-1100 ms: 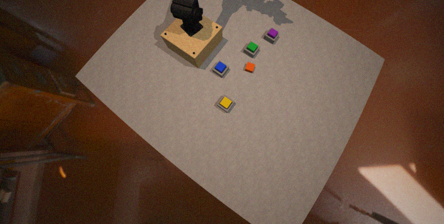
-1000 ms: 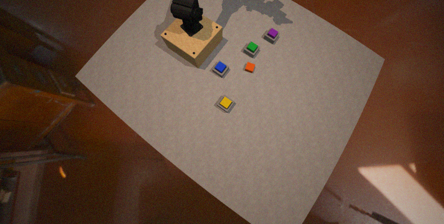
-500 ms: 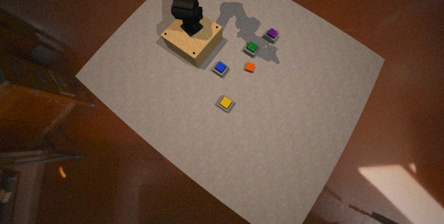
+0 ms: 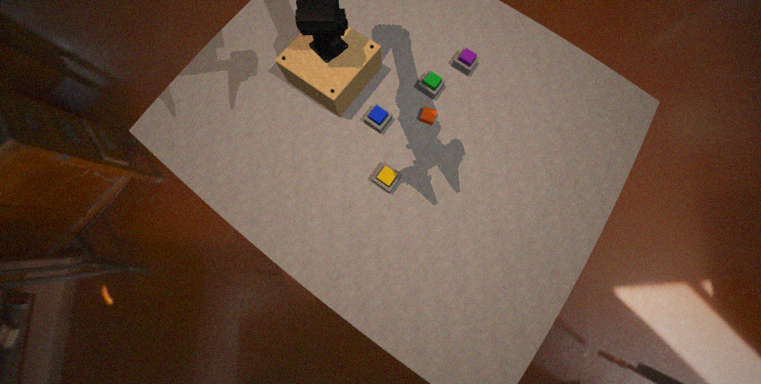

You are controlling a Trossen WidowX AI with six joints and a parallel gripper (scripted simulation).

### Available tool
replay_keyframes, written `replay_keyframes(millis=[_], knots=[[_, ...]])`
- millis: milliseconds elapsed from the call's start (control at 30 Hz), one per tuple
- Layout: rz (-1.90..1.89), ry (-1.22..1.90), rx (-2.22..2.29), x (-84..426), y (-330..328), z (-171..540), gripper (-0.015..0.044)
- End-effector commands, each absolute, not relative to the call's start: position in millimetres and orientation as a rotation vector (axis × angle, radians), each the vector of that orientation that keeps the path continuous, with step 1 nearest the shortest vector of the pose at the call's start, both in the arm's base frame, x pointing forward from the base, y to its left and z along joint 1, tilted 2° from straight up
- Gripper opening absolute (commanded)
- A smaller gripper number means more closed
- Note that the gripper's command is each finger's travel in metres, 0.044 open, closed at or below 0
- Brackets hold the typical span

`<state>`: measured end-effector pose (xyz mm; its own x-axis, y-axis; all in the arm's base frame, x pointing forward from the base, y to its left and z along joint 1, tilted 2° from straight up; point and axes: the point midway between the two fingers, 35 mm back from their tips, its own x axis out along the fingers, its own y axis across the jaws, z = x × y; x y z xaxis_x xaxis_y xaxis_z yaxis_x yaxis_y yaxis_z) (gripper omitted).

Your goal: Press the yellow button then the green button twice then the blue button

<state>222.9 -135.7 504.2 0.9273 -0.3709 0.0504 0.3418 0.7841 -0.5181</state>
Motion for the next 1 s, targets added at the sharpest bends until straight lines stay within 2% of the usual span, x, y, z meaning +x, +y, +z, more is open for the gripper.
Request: replay_keyframes(millis=[0, 367, 533, 700, 967], knots=[[-0.322, 0.247, -0.440, 262, -159, 444, 0.0400], [-0.121, 0.792, -0.223, 326, -163, 268, 0.0400], [-0.008, 1.083, -0.163, 329, -143, 183, 0.0400], [0.123, 1.407, -0.135, 310, -113, 104, 0.0400], [0.167, 1.513, -0.134, 299, -104, 83, 0.0400]])
